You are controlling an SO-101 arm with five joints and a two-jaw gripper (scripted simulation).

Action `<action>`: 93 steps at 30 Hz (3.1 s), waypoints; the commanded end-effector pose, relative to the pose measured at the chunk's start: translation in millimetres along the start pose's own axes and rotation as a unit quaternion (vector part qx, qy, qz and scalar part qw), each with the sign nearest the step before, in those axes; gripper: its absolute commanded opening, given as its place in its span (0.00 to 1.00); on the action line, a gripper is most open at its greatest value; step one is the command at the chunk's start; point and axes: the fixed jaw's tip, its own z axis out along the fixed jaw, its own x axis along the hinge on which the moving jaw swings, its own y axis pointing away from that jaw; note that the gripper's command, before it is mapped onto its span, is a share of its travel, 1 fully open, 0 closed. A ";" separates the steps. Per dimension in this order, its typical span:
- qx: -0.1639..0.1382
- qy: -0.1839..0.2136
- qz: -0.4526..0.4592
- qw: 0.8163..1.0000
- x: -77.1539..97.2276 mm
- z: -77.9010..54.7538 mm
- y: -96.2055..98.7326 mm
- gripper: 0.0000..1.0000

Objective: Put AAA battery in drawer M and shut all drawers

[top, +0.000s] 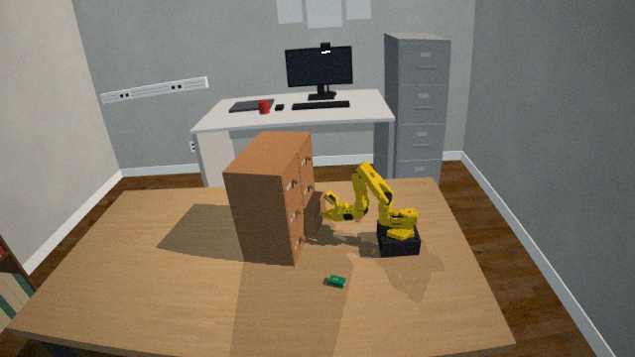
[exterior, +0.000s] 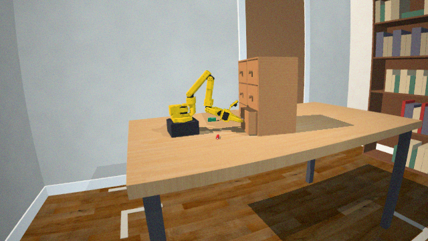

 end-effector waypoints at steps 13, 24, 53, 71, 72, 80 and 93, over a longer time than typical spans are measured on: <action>0.005 -0.001 0.003 1.000 2.3 -7.3 -2.3 0.00; 0.006 -0.001 0.003 1.000 3.3 -10.3 -3.2 0.00; 0.011 -0.001 0.005 1.000 6.1 -17.7 -5.4 0.00; 0.012 -0.001 0.005 1.000 6.6 -19.1 -5.9 0.00; 0.012 0.000 0.006 1.000 6.8 -19.6 -6.0 0.00; 0.015 0.001 0.007 1.000 8.3 -23.6 -7.2 0.00; 0.017 0.002 0.008 1.000 9.4 -27.0 -8.2 0.00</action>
